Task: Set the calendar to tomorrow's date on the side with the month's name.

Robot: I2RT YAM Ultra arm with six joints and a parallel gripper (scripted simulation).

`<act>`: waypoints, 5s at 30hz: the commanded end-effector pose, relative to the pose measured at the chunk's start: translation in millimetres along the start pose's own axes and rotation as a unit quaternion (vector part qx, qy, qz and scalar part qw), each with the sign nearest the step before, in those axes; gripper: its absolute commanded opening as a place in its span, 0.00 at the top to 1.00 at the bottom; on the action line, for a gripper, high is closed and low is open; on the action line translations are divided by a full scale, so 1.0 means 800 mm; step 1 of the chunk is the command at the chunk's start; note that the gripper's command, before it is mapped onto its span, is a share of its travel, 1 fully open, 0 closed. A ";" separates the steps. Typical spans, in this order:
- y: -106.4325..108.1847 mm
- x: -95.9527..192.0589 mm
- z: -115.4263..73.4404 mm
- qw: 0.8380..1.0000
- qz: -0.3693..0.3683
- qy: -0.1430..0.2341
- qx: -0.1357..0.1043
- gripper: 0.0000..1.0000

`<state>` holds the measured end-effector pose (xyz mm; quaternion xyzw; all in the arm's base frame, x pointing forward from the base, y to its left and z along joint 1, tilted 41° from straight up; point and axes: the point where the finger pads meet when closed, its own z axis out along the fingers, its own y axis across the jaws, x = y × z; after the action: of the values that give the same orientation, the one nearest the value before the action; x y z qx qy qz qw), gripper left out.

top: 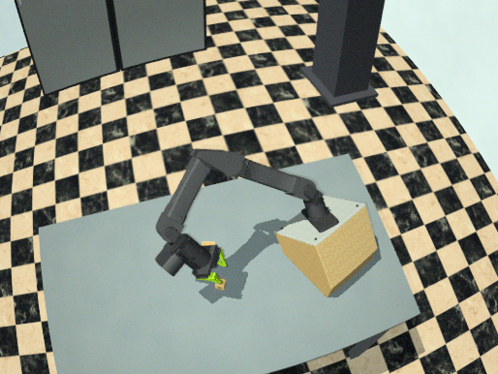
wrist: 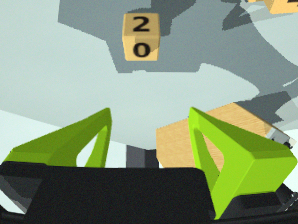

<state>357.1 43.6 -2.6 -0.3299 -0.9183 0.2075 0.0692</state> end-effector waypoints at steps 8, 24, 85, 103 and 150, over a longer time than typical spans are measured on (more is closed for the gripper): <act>0.014 -0.005 -0.015 0.997 0.006 -0.077 -0.021 0.36; 0.013 -0.003 -0.014 0.982 0.010 -0.187 -0.022 0.36; 0.022 -0.007 -0.030 0.952 0.021 -0.304 -0.038 0.00; 0.014 -0.001 -0.031 0.953 0.016 -0.302 -0.032 0.55; 0.009 0.000 0.002 0.956 0.000 -0.293 -0.010 0.55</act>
<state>362.2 44.4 -3.3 -0.2697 -0.8981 0.2837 -0.2006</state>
